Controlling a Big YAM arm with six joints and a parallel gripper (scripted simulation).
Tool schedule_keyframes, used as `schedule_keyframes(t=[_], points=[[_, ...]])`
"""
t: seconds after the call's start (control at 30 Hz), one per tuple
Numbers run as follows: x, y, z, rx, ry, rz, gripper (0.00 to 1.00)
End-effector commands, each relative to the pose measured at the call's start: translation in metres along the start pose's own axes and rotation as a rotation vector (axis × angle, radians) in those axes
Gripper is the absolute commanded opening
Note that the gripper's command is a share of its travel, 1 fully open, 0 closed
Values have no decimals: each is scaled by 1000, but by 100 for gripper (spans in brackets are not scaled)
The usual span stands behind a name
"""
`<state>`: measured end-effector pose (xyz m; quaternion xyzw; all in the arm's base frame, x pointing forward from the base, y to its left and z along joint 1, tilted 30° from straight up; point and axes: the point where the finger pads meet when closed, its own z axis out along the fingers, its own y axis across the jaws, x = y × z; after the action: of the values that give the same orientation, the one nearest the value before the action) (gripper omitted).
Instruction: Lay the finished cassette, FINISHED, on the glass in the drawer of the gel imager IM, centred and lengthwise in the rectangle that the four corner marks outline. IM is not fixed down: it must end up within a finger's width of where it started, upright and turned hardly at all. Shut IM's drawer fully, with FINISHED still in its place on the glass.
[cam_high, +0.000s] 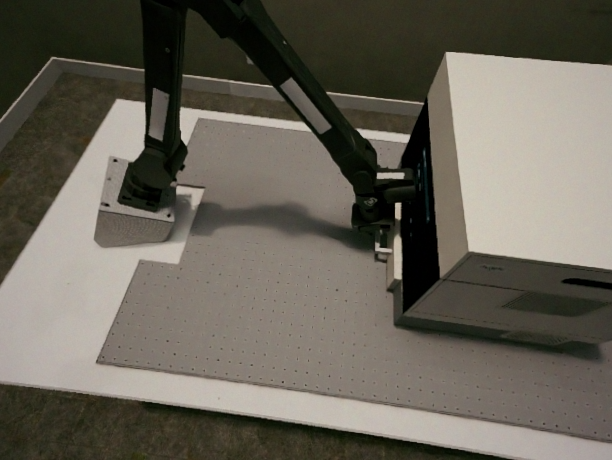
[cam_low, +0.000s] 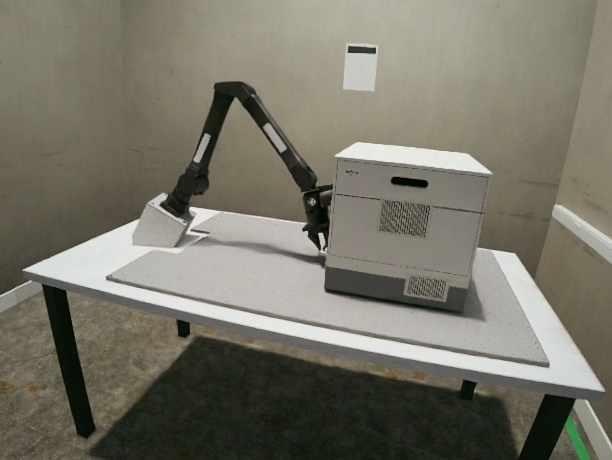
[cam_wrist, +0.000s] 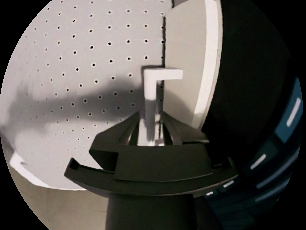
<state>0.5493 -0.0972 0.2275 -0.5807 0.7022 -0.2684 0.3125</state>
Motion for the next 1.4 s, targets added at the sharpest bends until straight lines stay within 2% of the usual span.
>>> schedule_keyframes(t=[0.0,0.57,0.6,0.7,0.83,0.93,1.37], points=[[-6,-35,-7,70,-6,-9,31],[-6,-35,-7,70,-6,-9,31],[-7,-43,-19,93,-6,-12,31],[-3,-28,-22,55,-1,-6,31],[3,-9,-23,25,5,-1,31],[4,-6,-21,18,7,1,31],[4,-7,-41,25,7,-5,31]])
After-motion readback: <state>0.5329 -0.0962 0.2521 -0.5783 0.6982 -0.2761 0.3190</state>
